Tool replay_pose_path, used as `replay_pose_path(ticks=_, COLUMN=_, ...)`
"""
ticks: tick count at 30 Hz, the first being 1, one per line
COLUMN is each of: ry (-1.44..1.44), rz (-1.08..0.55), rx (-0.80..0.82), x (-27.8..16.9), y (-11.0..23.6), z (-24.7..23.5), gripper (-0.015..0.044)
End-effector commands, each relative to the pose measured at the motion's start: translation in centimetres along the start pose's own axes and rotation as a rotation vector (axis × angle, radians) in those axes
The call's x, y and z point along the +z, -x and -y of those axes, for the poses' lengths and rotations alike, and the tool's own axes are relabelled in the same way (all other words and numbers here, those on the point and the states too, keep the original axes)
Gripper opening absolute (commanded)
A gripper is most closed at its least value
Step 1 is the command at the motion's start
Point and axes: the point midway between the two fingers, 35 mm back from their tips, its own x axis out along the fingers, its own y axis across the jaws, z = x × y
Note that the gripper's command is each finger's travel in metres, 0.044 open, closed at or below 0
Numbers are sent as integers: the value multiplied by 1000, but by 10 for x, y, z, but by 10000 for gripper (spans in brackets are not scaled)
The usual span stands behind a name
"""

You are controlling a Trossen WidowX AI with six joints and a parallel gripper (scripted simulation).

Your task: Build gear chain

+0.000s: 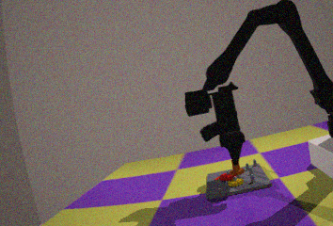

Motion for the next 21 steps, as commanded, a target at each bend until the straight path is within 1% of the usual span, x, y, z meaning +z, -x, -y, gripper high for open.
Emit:
replay_pose_path(ticks=1, ry=-84, rz=-2, rx=3, x=-1, y=-6, z=-1, gripper=0)
replay_pose_path(ticks=11, ry=-329, rz=-3, rx=3, x=-1, y=-11, z=0, gripper=0)
replay_pose_path(ticks=16, ry=-285, rz=-2, rx=3, x=-1, y=-11, z=0, gripper=0)
replay_pose_path(ticks=21, ry=-173, rz=-2, rx=3, x=-1, y=-13, z=-1, gripper=0)
